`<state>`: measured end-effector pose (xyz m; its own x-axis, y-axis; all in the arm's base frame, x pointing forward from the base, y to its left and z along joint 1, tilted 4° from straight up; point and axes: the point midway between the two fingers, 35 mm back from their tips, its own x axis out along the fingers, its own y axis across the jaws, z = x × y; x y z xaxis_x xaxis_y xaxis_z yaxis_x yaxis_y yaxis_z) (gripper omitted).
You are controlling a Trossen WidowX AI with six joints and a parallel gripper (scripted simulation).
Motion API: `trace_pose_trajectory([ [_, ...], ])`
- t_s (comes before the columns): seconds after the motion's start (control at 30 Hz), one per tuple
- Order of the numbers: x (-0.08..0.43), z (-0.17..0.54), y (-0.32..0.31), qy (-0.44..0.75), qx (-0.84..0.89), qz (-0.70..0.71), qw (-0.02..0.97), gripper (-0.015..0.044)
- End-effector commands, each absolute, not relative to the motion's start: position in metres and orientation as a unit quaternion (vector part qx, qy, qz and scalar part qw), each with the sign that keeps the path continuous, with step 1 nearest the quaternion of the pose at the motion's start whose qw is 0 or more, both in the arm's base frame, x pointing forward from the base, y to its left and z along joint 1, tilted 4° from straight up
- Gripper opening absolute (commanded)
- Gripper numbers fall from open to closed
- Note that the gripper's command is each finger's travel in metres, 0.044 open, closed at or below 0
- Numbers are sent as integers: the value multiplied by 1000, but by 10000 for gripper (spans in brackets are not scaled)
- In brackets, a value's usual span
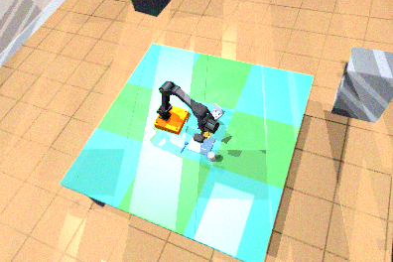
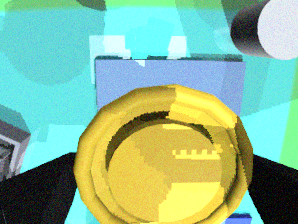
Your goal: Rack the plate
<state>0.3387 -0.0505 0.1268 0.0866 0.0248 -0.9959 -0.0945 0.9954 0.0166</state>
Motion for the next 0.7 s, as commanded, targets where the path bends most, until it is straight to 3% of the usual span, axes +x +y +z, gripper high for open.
trace_pose_trajectory([
  [0.0,338,149,-51,670,-27,41,741,0],
  [0.67,320,198,-30,672,3,16,740,0],
])
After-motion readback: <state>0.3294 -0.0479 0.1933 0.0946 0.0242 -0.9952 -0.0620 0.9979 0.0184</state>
